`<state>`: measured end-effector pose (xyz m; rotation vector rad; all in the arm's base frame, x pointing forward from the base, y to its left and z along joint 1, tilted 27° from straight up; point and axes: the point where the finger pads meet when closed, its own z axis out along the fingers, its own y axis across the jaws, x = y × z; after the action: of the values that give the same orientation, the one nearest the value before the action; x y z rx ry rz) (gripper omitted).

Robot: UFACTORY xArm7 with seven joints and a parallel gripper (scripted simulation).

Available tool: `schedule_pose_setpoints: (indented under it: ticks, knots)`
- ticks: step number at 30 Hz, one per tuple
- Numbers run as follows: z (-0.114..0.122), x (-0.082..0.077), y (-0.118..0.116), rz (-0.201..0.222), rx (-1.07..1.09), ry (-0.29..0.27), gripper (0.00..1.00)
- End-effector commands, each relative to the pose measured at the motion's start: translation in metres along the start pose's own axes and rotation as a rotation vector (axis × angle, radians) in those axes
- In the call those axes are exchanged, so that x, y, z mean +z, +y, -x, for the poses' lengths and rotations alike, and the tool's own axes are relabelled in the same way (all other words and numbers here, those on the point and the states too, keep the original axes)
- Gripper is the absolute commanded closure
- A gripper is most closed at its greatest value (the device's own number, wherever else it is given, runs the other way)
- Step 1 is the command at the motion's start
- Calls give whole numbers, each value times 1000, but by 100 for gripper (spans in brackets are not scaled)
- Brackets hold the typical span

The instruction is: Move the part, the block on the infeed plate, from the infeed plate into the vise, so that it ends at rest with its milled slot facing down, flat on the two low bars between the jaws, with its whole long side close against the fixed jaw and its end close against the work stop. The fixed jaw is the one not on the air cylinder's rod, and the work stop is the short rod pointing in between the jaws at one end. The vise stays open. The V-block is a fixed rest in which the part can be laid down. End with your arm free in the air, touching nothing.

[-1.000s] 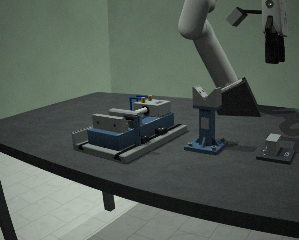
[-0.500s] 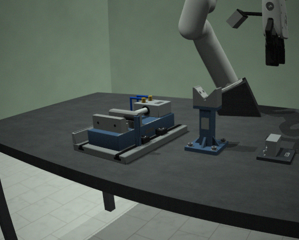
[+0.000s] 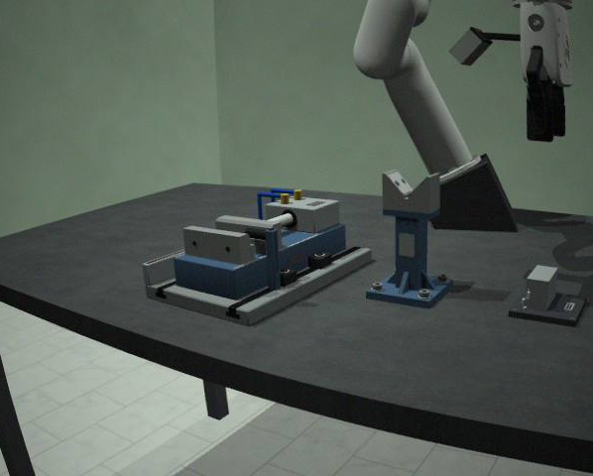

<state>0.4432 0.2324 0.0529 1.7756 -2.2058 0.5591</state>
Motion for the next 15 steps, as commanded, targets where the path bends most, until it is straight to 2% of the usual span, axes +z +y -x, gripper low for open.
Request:
schedule_pose_setpoints:
  ticks: [1, 15]
  knots:
    - [1, 4, -1, -3, 0, -4, 11]
    - [1, 25, -1, -3, 0, -4, 11]
